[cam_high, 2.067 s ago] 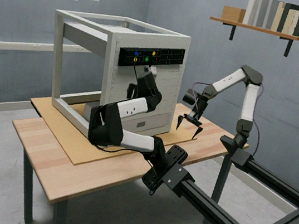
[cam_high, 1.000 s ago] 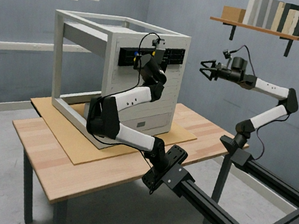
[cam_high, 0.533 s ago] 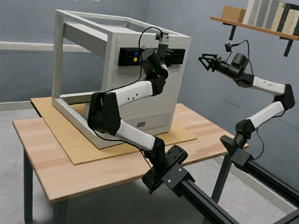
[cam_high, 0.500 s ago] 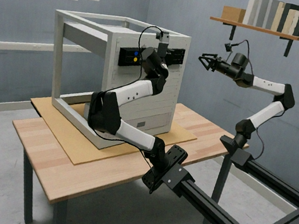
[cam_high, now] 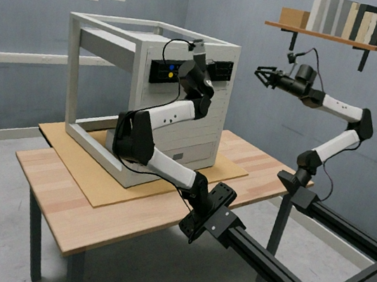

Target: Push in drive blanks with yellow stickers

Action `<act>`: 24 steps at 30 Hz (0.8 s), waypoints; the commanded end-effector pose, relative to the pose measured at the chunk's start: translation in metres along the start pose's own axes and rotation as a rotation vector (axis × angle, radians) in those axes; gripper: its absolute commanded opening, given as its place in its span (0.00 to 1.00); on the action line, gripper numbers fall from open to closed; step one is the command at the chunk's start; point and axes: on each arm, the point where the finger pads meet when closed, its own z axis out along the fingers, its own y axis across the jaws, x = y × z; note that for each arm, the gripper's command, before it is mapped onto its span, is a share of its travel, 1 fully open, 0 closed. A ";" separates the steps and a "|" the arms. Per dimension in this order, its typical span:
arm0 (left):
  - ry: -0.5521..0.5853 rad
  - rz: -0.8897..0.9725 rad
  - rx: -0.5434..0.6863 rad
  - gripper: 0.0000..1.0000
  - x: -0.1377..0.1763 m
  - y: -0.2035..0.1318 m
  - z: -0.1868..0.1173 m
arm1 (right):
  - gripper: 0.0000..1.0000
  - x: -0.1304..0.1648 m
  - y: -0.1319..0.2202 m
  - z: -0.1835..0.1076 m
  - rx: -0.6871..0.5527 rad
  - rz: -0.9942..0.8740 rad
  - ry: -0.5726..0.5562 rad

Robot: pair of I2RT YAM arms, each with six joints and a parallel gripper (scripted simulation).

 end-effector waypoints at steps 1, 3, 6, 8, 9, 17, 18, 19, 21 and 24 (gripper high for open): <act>-0.029 -0.283 -0.111 0.00 0.008 0.016 0.003 | 1.00 -0.015 0.005 -0.014 -0.117 0.021 0.020; -0.029 -0.283 -0.111 0.00 0.008 0.016 0.003 | 1.00 -0.015 0.005 -0.014 -0.117 0.021 0.020; -0.026 -0.425 -0.162 0.00 0.020 0.023 0.004 | 1.00 -0.026 0.002 -0.025 -0.158 0.032 0.020; -0.019 -0.509 -0.194 0.00 0.029 0.027 0.004 | 1.00 -0.035 -0.005 -0.032 -0.173 0.042 0.013; -0.019 -0.553 -0.210 0.00 0.032 0.030 0.005 | 1.00 -0.039 -0.007 -0.035 -0.183 0.046 0.011; -0.002 -0.873 -0.335 0.00 0.057 0.045 0.010 | 1.00 -0.067 -0.018 -0.059 -0.264 0.073 -0.002; -0.001 -0.913 -0.350 0.00 0.060 0.047 0.010 | 1.00 -0.070 -0.019 -0.061 -0.276 0.076 -0.001; -0.001 -0.913 -0.350 0.00 0.060 0.047 0.010 | 1.00 -0.070 -0.019 -0.061 -0.276 0.076 -0.001; 0.001 -0.951 -0.366 0.00 0.064 0.049 0.011 | 1.00 -0.073 -0.019 -0.064 -0.288 0.078 -0.001; 0.002 -1.066 -0.413 0.00 0.073 0.055 0.012 | 1.00 -0.085 -0.025 -0.073 -0.313 0.088 -0.011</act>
